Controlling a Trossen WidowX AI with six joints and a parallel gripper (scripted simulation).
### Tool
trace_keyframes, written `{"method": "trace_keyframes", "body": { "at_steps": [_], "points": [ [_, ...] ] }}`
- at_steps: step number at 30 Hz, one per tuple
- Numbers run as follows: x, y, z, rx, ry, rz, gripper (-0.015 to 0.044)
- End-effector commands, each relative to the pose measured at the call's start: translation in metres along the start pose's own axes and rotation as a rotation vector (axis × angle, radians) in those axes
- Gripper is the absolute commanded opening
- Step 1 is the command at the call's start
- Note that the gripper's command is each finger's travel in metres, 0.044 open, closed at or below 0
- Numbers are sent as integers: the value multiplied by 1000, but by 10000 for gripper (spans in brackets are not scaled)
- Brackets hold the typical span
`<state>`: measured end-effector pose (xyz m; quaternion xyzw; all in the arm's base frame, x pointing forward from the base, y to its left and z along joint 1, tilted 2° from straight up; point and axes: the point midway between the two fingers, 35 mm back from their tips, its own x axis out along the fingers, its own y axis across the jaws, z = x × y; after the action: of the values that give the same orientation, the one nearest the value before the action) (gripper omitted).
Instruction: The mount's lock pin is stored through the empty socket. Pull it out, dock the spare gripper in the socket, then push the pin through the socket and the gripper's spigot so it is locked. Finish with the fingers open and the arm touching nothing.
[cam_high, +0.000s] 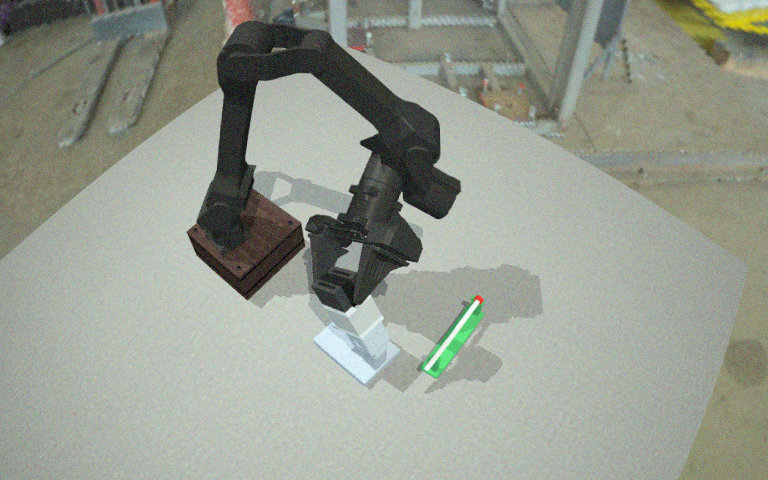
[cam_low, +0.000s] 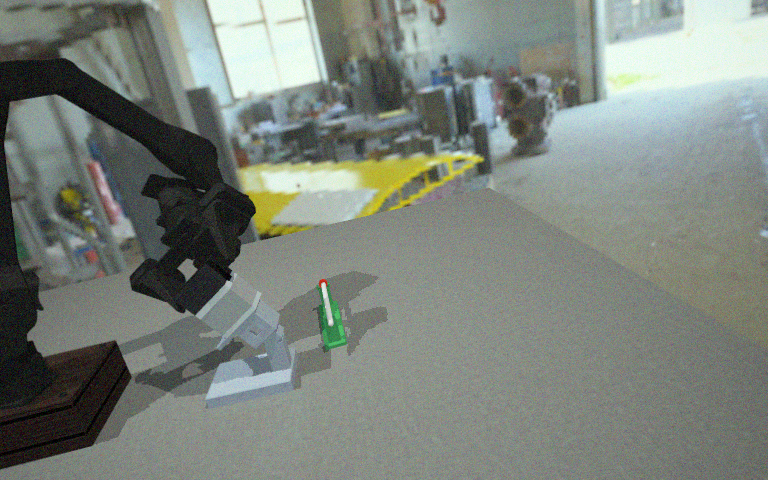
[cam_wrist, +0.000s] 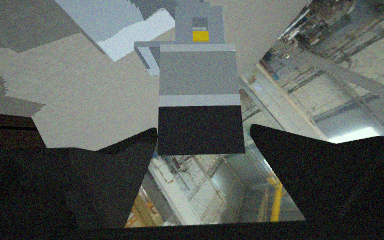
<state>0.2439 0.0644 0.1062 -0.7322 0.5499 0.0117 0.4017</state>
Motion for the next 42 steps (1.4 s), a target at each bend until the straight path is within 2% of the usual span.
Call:
{"method": "trace_keyframes", "body": {
  "at_steps": [1, 21, 42],
  "points": [
    [-5, 0, -8, 0, 0, 1, 440],
    [-23, -1, -41, -21, 11, -11, 440],
    [-31, -20, -70, -23, -73, -37, 440]
  ]
}}
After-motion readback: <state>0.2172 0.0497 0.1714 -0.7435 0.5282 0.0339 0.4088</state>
